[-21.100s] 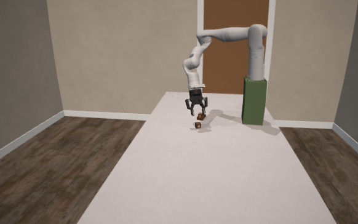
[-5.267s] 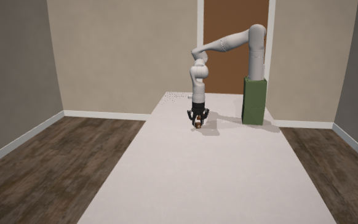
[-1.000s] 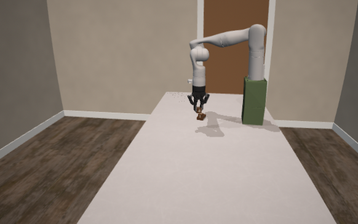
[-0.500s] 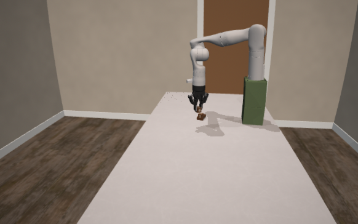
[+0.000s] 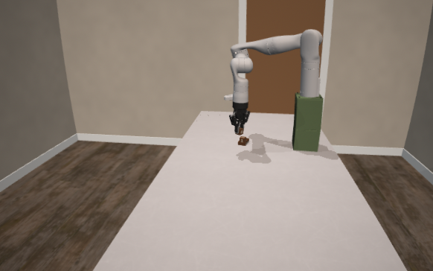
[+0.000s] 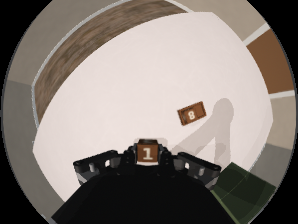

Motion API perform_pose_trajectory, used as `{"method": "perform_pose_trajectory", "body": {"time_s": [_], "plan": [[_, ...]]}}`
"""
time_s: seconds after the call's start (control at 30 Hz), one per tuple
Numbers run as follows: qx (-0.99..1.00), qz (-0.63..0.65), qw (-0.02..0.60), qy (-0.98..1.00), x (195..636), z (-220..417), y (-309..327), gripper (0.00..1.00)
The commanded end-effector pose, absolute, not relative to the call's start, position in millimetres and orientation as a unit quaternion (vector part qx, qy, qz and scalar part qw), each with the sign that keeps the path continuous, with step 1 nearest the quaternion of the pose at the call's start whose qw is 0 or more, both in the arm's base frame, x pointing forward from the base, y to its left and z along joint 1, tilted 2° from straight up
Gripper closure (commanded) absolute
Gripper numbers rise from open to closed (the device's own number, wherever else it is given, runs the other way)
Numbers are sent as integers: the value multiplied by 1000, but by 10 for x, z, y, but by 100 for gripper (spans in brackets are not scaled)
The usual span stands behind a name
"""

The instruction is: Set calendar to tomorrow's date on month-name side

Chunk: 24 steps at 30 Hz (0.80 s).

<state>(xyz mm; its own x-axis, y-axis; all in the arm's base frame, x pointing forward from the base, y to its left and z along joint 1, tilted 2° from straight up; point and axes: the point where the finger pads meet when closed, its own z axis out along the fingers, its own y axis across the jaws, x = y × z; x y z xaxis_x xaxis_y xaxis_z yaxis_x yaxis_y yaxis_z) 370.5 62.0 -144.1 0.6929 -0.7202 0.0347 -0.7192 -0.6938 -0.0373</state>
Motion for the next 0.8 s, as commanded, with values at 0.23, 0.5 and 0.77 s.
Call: {"method": "perform_pose_trajectory", "body": {"time_s": [0.23,0.5,0.77], "plan": [[-963,-31,7,267,3718,-1407,406,74],[-985,-33,4,170,3698,-1400,280,74],[-999,-34,-1,34,3654,-1390,100,74]]}}
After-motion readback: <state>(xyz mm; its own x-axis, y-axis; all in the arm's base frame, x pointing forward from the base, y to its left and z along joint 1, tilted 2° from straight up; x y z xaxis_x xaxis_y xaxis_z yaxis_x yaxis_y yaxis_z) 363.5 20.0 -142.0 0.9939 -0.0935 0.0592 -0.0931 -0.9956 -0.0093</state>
